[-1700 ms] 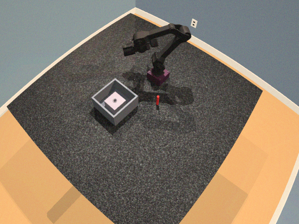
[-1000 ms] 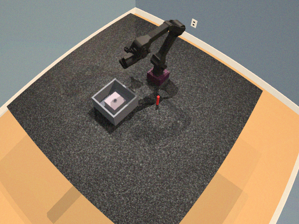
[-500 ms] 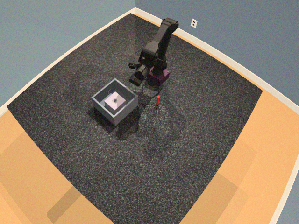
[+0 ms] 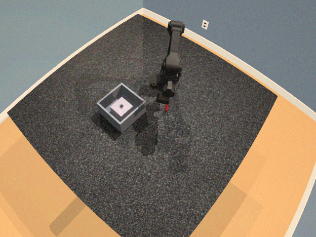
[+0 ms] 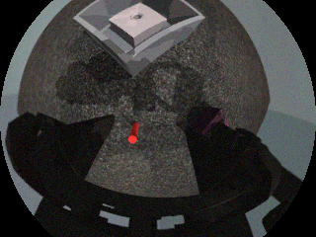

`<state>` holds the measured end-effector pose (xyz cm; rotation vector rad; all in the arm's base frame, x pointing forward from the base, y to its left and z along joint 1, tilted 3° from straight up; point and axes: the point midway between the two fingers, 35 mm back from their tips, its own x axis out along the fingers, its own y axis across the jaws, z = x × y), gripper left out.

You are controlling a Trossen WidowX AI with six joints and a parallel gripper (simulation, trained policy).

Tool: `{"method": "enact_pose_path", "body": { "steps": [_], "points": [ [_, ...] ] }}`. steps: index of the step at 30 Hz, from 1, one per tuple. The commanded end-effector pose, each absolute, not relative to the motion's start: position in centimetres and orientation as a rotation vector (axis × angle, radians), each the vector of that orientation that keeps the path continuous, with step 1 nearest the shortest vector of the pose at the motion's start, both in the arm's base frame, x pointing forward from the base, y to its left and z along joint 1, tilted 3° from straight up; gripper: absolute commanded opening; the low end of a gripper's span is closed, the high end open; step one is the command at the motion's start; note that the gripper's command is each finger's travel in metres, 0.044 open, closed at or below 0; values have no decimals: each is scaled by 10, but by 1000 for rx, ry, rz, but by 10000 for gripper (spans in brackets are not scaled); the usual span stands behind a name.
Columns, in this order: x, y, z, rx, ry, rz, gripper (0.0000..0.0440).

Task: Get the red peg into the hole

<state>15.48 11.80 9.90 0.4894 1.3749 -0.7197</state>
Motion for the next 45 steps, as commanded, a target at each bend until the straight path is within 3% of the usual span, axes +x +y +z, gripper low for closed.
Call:
{"method": "enact_pose_path", "body": {
  "steps": [1,20,22,37,38,45],
  "points": [
    [145,136,87,474,1423,-682,440],
    [142,161,8,445,1446,-548,430],
    [142,161,1,436,1453,-543,396],
    [140,157,-21,382,1510,-613,17],
    [140,157,-22,376,1512,-619,1],
    [156,162,-3,362,1466,-602,0]
  ]
}}
